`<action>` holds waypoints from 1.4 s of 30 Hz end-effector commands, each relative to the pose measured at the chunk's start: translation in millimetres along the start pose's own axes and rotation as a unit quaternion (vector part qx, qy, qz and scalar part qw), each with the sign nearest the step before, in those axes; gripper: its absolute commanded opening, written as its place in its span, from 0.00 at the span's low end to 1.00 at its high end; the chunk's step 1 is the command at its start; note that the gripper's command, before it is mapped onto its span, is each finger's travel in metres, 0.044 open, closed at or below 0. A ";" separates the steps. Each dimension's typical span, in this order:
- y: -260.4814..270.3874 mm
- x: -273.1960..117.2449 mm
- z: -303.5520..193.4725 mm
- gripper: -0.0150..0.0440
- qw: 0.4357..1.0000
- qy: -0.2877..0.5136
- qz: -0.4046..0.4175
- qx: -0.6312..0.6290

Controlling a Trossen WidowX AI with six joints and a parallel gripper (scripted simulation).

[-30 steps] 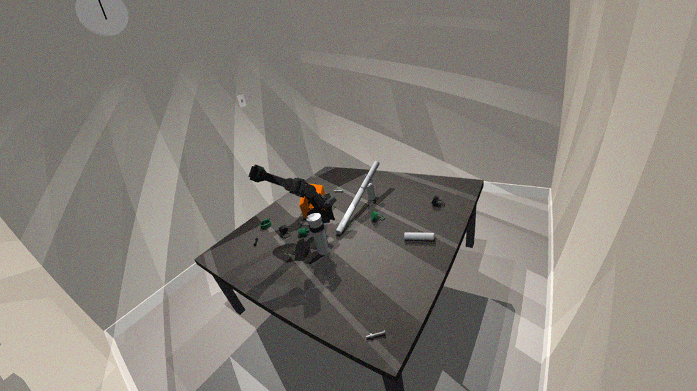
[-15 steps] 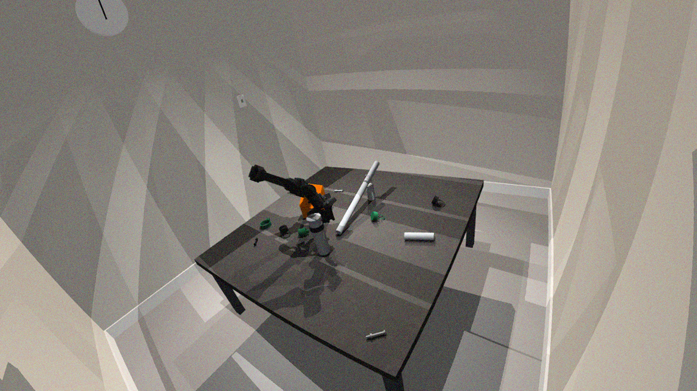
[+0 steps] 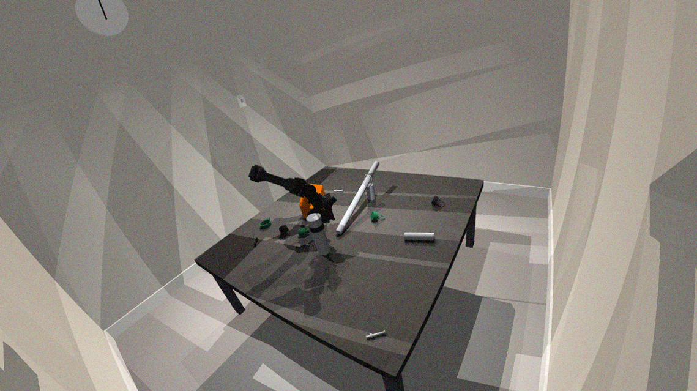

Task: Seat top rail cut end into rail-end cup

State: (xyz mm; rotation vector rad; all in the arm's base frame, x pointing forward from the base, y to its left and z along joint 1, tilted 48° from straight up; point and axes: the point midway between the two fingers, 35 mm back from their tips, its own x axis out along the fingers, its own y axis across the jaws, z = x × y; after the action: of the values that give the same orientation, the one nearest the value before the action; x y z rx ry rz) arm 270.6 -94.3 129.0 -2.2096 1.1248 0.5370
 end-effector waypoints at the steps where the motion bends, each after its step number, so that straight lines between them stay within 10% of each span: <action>1: 0.0 0.0 0.0 0.65 1.000 0.000 0.000 0.000; 9: -5.8 -7.8 11.4 1.00 1.000 -0.005 0.002 0.001; 27: -17.3 -31.5 40.5 1.00 1.000 -0.009 0.002 0.000; 42: -40.5 -70.4 109.0 1.00 0.908 -0.015 0.038 0.416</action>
State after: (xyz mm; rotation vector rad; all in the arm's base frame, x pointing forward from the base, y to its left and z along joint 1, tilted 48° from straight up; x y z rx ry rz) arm 258.8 5.0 105.3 -1.7136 1.1608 0.2931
